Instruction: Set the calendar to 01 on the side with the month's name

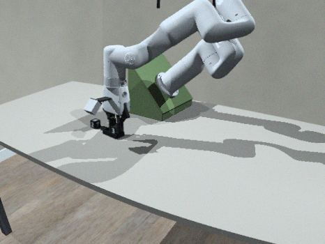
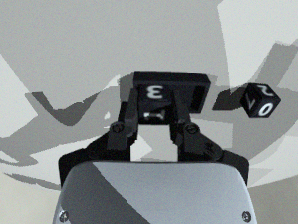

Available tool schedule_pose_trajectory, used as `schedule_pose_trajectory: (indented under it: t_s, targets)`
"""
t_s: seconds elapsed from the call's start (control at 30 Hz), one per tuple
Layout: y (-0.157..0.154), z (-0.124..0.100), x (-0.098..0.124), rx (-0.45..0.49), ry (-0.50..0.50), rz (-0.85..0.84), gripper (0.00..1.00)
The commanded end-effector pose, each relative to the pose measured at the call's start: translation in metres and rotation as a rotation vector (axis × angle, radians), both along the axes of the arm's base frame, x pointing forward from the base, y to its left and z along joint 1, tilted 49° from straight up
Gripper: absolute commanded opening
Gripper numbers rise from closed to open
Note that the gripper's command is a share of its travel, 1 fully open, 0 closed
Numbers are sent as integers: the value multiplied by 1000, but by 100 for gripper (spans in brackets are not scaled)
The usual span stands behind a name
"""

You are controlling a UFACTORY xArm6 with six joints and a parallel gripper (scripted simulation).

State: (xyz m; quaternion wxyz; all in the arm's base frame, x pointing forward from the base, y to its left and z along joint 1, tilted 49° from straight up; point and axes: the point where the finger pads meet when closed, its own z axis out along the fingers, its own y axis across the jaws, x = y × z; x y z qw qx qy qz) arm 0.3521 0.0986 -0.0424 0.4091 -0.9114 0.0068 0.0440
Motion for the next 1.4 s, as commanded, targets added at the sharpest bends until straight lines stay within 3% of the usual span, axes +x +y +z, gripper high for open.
schedule_pose_trajectory:
  t_s: [0.0,0.77,1.1,1.37]
  targets:
    - [-1,0,1,-1,-2,-1,27]
    - [-1,0,1,-1,-2,-1,27]
    - [-1,0,1,-1,-2,-1,43]
    - [-1,0,1,-1,-2,-1,47]
